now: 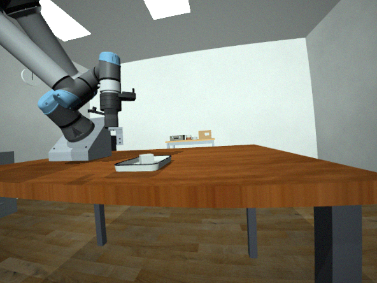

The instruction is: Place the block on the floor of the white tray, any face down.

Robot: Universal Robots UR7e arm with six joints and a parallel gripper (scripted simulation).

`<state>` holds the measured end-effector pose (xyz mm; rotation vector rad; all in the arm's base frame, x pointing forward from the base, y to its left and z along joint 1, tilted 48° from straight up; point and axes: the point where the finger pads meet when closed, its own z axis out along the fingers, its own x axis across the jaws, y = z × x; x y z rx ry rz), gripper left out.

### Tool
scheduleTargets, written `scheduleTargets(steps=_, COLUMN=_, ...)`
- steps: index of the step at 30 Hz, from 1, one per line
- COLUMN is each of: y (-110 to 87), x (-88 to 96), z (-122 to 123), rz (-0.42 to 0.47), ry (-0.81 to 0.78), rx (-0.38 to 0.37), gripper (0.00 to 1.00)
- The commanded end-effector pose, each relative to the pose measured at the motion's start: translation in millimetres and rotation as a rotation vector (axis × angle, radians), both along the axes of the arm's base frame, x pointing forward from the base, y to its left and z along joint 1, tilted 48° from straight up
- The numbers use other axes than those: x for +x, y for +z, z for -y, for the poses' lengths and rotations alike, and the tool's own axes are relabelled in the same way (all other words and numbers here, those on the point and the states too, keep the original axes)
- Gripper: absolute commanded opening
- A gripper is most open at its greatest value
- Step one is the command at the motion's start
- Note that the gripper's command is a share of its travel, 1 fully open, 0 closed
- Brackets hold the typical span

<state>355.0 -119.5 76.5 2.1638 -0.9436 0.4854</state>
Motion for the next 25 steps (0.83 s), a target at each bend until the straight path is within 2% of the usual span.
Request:
scheduleTargets(steps=1, y=-6.6, x=-26.5, z=-6.7, rz=0.004, ry=0.005, rx=-0.001, gripper=1.00)
scheduleTargets(steps=25, y=-7.6, x=-29.7, z=-7.4, rz=0.004, ry=0.005, rx=-0.001, gripper=1.00)
